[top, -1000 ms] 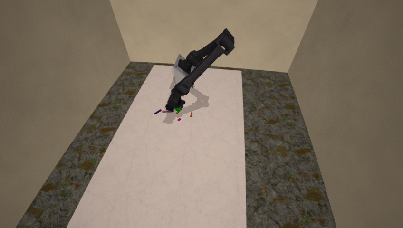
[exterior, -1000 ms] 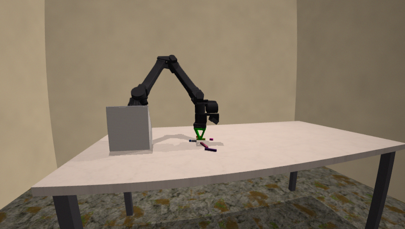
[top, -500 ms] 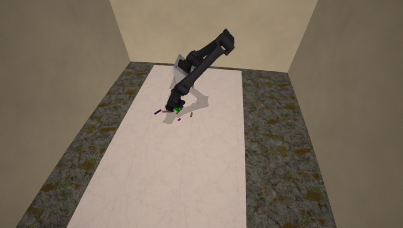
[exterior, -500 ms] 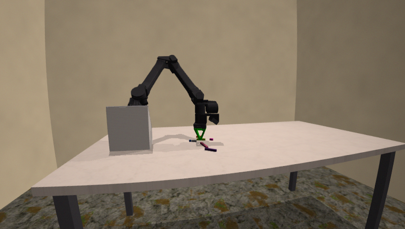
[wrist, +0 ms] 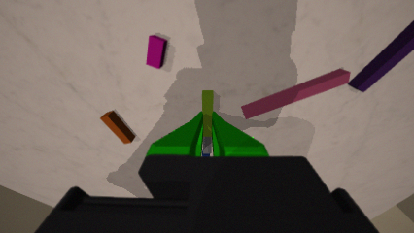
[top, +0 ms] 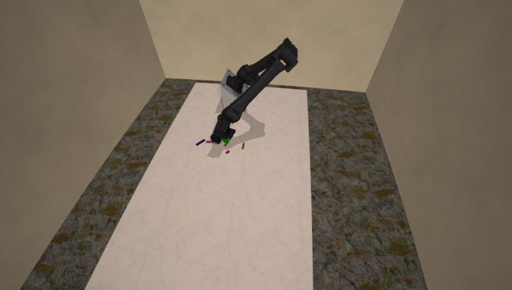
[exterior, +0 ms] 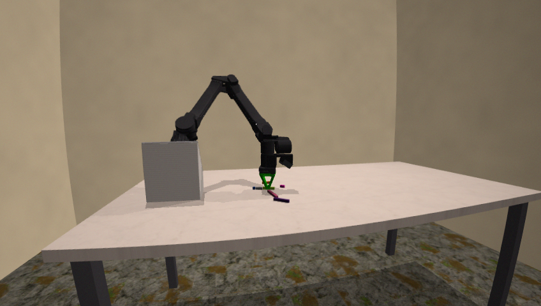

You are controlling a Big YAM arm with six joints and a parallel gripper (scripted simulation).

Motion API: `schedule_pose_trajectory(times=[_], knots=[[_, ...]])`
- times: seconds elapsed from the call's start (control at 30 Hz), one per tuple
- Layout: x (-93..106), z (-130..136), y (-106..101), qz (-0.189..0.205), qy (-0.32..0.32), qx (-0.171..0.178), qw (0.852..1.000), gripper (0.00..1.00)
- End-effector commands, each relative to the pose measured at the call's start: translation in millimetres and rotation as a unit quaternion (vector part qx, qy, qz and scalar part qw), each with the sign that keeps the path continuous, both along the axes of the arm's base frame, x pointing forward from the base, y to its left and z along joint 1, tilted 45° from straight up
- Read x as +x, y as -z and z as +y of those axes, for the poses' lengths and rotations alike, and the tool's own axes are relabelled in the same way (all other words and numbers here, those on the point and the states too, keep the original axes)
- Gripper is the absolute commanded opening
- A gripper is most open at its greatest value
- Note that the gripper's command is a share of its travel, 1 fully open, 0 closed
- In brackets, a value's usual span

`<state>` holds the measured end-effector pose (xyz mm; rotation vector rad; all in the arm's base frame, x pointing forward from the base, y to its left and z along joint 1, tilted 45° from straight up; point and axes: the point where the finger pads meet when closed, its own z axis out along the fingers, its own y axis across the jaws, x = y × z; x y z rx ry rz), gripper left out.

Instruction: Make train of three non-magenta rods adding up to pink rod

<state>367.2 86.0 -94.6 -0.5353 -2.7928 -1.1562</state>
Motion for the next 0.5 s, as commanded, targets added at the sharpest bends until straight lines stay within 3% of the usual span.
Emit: schedule_pose_trajectory(times=[0.0, 0.47], knots=[[3.0, -2.1, 0.3, 0.0, 0.008, 0.002, 1.0, 0.04], [4.3, -1.9, -1.7, -0.004, 0.006, 0.001, 1.0, 0.04]])
